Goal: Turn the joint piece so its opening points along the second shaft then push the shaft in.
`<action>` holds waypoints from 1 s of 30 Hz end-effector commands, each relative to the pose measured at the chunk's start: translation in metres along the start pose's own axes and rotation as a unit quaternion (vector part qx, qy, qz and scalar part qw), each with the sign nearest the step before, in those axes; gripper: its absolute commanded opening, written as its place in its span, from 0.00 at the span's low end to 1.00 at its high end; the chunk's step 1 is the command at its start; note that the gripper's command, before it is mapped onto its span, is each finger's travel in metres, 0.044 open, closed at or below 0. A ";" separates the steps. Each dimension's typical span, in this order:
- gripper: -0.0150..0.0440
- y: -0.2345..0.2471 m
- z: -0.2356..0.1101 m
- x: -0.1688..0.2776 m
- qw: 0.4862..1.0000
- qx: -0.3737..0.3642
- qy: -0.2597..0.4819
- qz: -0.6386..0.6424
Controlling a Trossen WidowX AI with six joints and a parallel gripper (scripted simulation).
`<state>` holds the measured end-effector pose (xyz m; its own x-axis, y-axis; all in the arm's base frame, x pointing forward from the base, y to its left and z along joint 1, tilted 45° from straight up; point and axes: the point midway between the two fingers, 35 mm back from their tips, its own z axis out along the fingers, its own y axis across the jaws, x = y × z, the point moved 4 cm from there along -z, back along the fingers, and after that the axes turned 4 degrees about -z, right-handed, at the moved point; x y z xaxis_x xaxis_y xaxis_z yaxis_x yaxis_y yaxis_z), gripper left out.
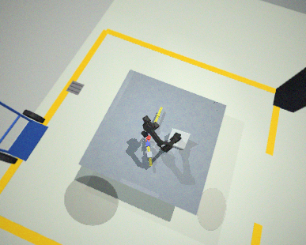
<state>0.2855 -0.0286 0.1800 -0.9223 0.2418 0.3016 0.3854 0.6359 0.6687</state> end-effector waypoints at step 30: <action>1.00 -0.085 0.049 -0.032 0.847 -0.079 0.127 0.511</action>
<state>0.2828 -0.0536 0.0887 -0.1720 0.4431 0.8798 0.9834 0.1301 0.1267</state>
